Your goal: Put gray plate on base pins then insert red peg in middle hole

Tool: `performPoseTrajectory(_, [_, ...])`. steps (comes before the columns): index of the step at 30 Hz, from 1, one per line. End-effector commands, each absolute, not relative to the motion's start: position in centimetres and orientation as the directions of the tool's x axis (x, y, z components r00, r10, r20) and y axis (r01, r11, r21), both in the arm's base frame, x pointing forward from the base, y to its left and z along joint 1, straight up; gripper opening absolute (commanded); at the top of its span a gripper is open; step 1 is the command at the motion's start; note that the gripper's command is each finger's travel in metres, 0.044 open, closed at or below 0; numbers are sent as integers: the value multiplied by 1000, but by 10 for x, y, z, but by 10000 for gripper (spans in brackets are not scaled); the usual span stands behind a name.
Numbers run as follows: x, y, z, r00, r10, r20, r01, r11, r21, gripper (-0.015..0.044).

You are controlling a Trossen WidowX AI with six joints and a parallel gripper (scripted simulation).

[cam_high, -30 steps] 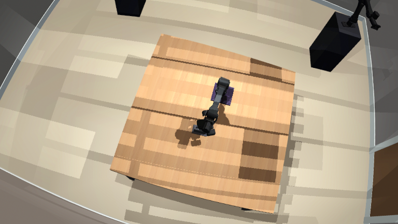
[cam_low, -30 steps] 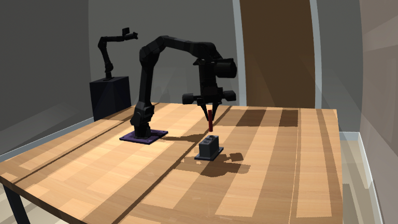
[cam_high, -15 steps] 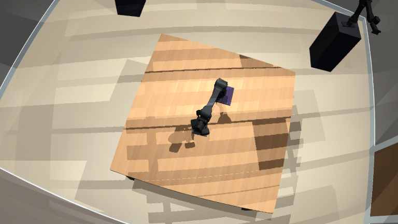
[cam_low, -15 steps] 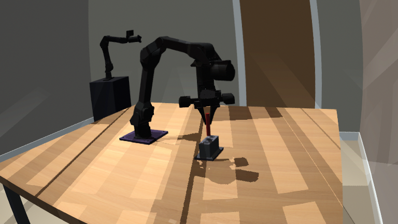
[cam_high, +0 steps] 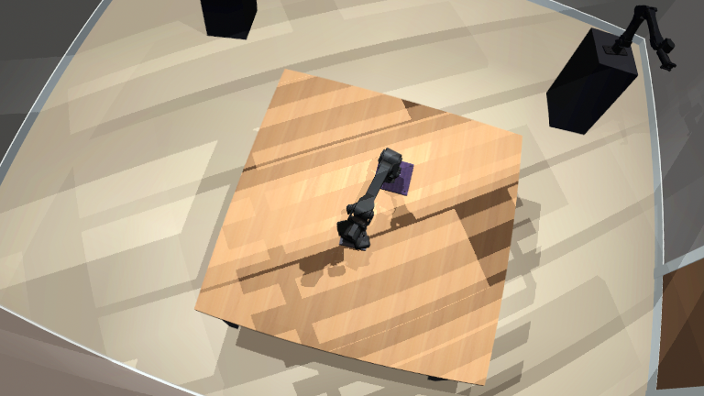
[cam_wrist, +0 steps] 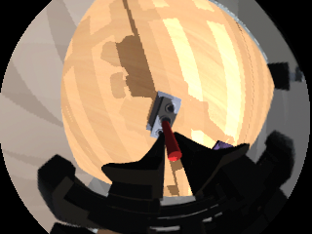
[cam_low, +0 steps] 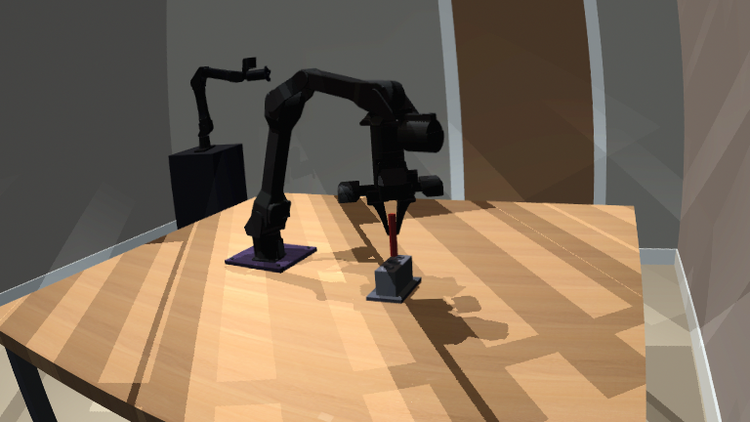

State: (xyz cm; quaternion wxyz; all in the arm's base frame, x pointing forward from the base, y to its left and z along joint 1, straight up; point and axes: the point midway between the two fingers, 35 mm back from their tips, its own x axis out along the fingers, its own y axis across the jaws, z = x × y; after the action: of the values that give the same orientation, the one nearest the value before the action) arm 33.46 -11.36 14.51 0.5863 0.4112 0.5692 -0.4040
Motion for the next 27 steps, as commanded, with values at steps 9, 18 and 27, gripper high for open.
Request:
performPoseTrajectory(9, [333,-111,145,22,-8,-1000,941,339,18,0])
performPoseTrajectory(18, [334,-112,145,22,-8,-1000,941,339,18,0])
performPoseTrajectory(27, [334,-115,145,22,-8,-1000,941,339,18,0])
